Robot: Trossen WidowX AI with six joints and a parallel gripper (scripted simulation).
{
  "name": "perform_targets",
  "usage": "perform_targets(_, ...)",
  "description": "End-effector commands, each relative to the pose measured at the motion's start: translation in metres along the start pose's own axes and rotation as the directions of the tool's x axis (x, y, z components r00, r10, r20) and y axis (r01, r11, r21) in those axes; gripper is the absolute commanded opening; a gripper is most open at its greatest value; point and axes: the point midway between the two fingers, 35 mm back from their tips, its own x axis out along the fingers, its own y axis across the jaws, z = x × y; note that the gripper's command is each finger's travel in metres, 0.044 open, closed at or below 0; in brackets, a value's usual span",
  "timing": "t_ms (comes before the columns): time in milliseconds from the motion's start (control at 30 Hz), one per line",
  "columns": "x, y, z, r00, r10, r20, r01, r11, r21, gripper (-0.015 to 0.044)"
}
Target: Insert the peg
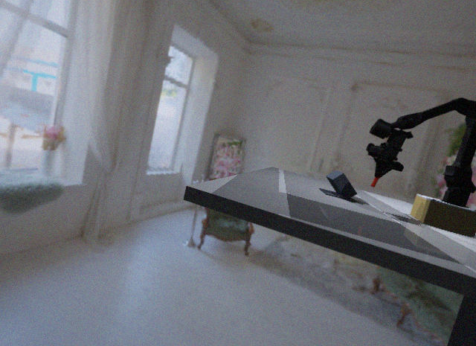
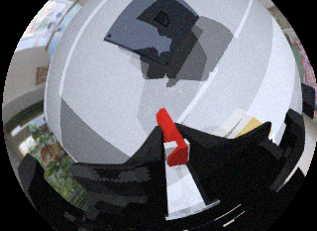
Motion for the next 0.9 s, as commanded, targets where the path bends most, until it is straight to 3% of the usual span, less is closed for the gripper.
perform_targets(0,-0.004,0.0,0.002,1.0,0.023,0.008,-0.023,0.999,0.045,0.0)
perform_targets(867,-0.009,-0.009,0.016,0.995,0.088,0.044,-0.097,0.929,0.357,0.0)
